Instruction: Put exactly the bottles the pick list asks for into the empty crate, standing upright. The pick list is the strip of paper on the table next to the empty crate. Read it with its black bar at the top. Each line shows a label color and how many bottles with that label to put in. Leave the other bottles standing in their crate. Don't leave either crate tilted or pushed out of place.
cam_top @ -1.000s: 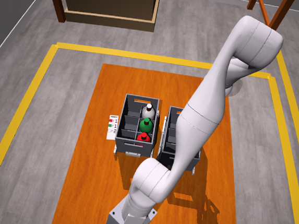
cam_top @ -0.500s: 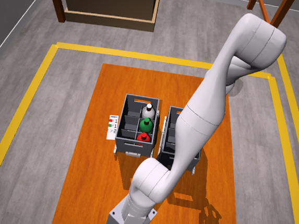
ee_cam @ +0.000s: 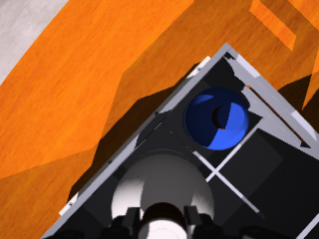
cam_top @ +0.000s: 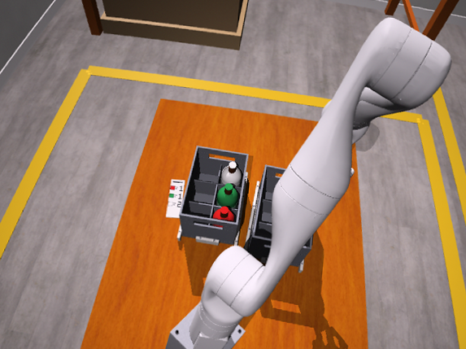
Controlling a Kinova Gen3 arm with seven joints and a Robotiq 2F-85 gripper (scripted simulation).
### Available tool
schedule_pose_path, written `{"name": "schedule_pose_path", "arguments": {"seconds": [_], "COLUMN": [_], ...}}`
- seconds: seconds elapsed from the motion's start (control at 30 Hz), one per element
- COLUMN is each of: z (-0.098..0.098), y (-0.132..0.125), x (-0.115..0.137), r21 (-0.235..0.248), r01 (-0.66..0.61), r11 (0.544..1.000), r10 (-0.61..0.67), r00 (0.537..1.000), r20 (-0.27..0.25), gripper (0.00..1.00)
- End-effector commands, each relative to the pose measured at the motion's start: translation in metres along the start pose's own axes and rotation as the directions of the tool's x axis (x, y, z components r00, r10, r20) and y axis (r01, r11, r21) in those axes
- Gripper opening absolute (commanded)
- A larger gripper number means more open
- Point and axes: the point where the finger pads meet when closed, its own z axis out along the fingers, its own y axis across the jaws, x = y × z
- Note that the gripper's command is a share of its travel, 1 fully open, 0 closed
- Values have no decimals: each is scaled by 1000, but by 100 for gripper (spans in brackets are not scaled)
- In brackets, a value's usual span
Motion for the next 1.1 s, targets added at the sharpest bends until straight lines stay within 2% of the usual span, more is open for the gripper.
{"name": "schedule_pose_path", "arguments": {"seconds": [0.0, 0.83, 1.07], "z": [-6, -45, -45], "y": [-1, -1, -1], "x": [0, 0, 0], "r21": [2, 2, 2], "r01": [0, 0, 0], "r11": [1000, 1000, 1000], "r10": [0, 0, 0], "r00": [1000, 1000, 1000], "r20": [1, 1, 1], "gripper": [10, 10, 10]}}
